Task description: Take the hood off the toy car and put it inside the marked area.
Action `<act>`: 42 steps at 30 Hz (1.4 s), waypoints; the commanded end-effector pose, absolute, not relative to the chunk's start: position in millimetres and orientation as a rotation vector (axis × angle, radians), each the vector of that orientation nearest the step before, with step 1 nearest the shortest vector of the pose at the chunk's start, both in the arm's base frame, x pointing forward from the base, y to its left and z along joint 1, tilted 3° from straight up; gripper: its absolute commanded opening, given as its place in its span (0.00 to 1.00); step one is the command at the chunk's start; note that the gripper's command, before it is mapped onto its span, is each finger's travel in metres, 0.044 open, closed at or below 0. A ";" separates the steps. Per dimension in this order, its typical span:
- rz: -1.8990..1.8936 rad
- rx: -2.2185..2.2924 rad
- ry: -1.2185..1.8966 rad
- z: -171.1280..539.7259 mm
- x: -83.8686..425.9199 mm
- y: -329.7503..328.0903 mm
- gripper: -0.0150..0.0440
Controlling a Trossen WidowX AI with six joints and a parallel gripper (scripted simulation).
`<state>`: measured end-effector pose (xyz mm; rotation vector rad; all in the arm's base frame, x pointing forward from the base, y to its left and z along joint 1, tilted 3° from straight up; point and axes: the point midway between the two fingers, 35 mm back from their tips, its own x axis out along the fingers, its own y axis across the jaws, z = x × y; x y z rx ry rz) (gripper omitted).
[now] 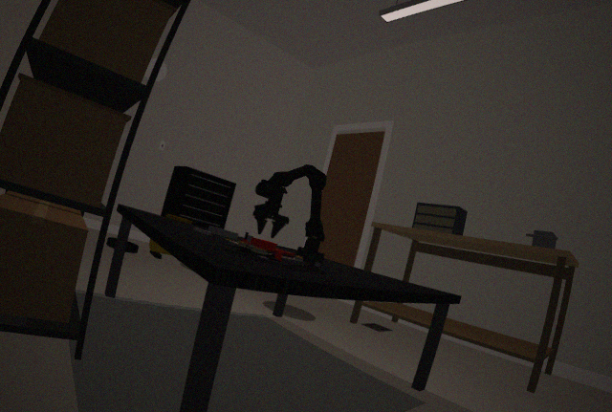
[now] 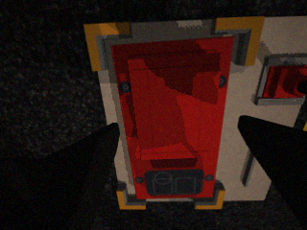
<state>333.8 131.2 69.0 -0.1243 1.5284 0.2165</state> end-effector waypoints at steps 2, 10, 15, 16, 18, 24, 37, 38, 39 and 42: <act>0.210 -0.126 1.532 64.0 333.8 130.9 1.00; 0.210 -0.126 1.532 59.4 333.6 131.4 1.00; 0.210 -0.126 1.532 56.5 333.4 131.6 1.00; 0.210 -0.126 1.532 55.9 333.4 131.7 1.00; 0.210 -0.126 1.532 54.8 333.3 131.8 1.00; 0.210 -0.126 1.532 51.7 333.1 132.0 1.00; 0.210 -0.126 1.532 46.6 333.3 132.3 1.00; 0.210 -0.126 1.532 46.1 333.3 132.4 1.00; 0.210 -0.126 1.532 45.6 333.4 132.4 1.00; 0.210 -0.126 1.532 44.1 333.4 132.5 1.00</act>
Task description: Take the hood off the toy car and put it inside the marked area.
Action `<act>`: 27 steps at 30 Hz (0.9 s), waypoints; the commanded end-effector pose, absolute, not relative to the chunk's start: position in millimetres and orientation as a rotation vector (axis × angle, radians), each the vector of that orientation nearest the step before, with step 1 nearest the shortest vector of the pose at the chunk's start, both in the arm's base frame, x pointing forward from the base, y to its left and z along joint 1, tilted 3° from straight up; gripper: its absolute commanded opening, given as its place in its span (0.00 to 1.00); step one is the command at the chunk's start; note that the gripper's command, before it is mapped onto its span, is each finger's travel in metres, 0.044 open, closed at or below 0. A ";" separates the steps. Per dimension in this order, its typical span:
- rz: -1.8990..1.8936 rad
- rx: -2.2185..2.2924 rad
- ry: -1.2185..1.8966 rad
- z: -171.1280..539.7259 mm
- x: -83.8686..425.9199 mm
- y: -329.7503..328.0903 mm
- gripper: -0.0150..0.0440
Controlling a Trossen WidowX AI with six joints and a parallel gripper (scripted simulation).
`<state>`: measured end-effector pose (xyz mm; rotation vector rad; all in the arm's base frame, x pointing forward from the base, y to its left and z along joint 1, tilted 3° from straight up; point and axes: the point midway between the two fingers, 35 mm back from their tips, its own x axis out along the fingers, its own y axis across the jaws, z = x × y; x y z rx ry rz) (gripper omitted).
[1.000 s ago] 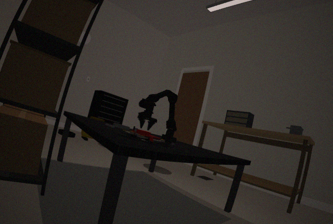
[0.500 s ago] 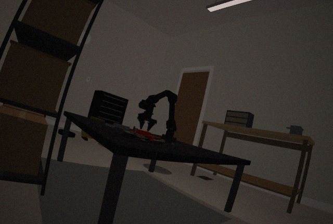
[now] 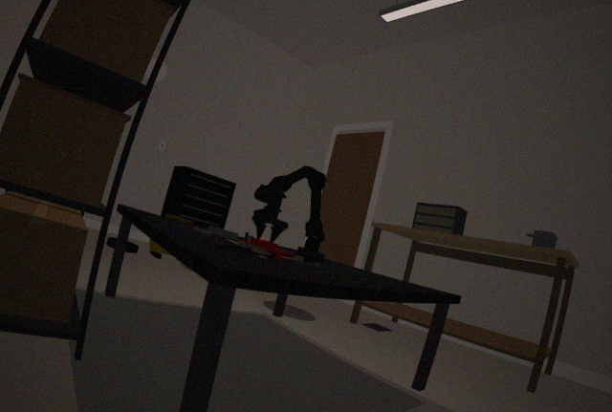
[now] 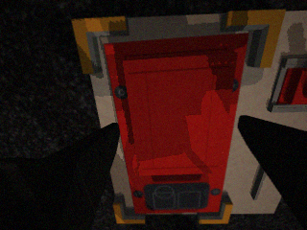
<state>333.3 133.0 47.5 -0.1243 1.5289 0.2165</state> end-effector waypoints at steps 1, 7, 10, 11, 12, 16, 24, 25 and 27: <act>0.210 -0.126 1.532 43.6 333.4 132.5 1.00; 0.210 -0.126 1.532 40.7 333.5 132.7 1.00; 0.210 -0.126 1.532 39.2 333.5 132.7 1.00; 0.210 -0.126 1.532 38.7 333.5 132.7 1.00; 0.210 -0.126 1.532 38.2 333.5 132.8 1.00; 0.210 -0.126 1.532 36.3 333.5 132.9 1.00; 0.210 -0.126 1.532 32.3 333.5 133.0 1.00; 0.210 -0.126 1.532 31.9 333.5 133.0 1.00; 0.217 -0.124 1.529 35.4 333.5 133.6 0.91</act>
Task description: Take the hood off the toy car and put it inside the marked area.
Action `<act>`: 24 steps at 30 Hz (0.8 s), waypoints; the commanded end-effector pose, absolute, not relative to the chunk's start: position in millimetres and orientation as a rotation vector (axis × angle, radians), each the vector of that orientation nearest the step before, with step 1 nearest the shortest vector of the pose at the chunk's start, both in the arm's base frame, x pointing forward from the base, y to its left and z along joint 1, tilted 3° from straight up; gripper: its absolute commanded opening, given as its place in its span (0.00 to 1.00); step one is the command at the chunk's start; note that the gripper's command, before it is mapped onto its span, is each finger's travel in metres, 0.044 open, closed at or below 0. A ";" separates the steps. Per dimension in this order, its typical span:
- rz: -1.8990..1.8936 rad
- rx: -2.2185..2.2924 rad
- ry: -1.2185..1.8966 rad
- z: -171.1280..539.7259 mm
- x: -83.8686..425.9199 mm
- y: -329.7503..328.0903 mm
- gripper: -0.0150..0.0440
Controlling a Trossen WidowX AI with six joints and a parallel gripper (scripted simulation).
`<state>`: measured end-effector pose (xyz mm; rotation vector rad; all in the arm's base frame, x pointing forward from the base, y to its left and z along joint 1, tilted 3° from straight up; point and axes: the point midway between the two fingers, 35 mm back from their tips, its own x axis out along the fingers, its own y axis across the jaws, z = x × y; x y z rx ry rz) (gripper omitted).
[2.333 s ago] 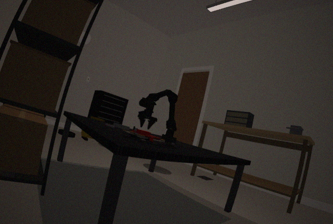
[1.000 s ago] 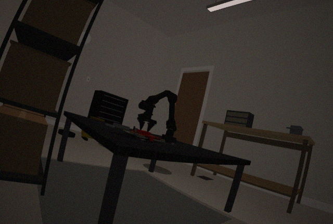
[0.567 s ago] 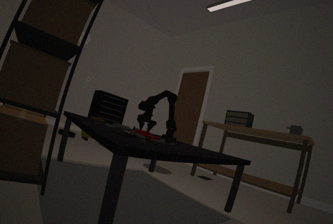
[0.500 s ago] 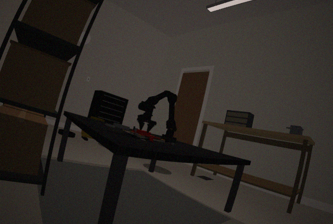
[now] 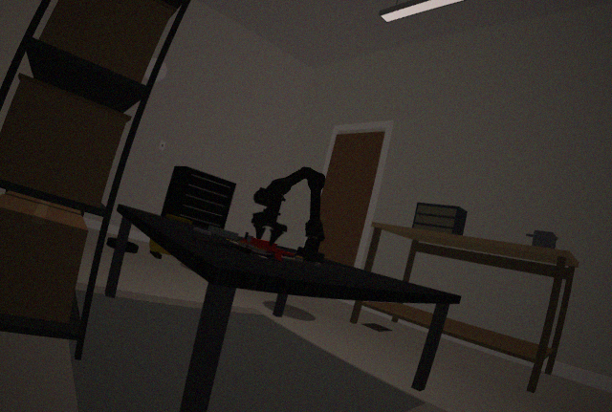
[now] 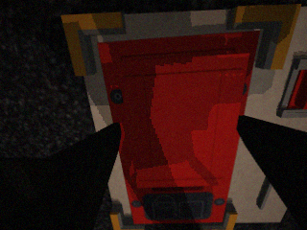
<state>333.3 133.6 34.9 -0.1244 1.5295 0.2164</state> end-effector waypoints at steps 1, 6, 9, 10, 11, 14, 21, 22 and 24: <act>0.217 -0.124 1.529 35.4 333.5 133.6 0.87; 0.217 -0.124 1.529 35.4 333.5 133.6 0.81; 0.217 -0.124 1.529 35.4 333.5 133.6 0.78; 0.217 -0.124 1.529 35.4 333.5 133.6 0.76; 0.217 -0.124 1.529 35.4 333.5 133.6 0.75; 0.217 -0.124 1.529 36.0 333.5 133.6 0.62; 0.216 -0.124 1.529 40.2 333.6 133.4 0.31; 0.216 -0.124 1.529 40.8 333.6 133.4 0.26; 0.216 -0.124 1.529 42.1 333.6 133.3 0.25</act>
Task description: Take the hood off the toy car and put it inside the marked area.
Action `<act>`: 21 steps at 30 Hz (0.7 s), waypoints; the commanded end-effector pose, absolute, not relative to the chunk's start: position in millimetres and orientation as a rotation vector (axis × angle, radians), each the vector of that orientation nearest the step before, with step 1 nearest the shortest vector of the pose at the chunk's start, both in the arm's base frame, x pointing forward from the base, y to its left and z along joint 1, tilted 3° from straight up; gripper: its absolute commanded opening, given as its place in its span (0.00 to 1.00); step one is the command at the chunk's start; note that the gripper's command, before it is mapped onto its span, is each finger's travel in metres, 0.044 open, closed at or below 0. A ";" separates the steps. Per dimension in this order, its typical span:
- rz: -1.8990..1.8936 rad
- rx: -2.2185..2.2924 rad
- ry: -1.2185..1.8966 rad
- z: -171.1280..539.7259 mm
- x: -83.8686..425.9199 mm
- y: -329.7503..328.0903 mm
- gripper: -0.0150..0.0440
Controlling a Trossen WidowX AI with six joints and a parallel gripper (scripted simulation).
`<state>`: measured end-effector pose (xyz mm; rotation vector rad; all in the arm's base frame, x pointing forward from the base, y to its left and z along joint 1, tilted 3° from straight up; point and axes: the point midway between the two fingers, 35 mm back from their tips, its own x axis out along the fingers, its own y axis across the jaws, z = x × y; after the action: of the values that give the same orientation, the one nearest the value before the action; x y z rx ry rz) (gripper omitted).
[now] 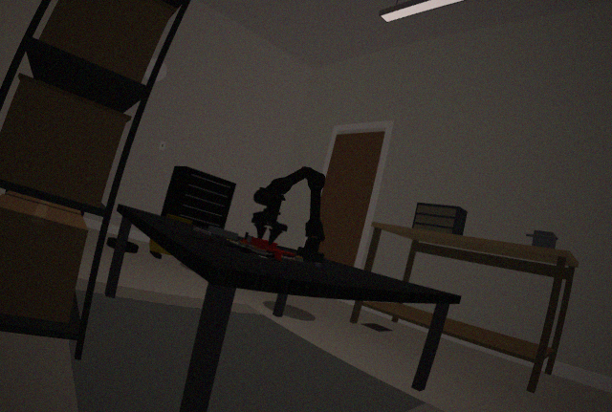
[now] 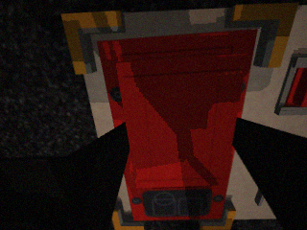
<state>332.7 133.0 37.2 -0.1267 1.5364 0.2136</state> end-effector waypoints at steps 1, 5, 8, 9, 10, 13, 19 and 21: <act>0.216 -0.124 1.529 42.8 333.6 133.2 0.25; 0.216 -0.125 1.529 45.4 333.6 133.1 0.25; 0.216 -0.125 1.529 47.4 333.5 133.0 0.25; 0.216 -0.125 1.529 48.1 333.5 132.9 0.25; 0.216 -0.125 1.529 48.7 333.5 132.9 0.25; 0.216 -0.125 1.529 50.7 333.4 132.7 0.25; 0.216 -0.125 1.529 54.6 333.3 132.5 0.25; 0.215 -0.125 1.529 56.0 333.2 132.4 0.25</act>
<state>332.1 132.1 49.4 -0.1262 1.5411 0.2113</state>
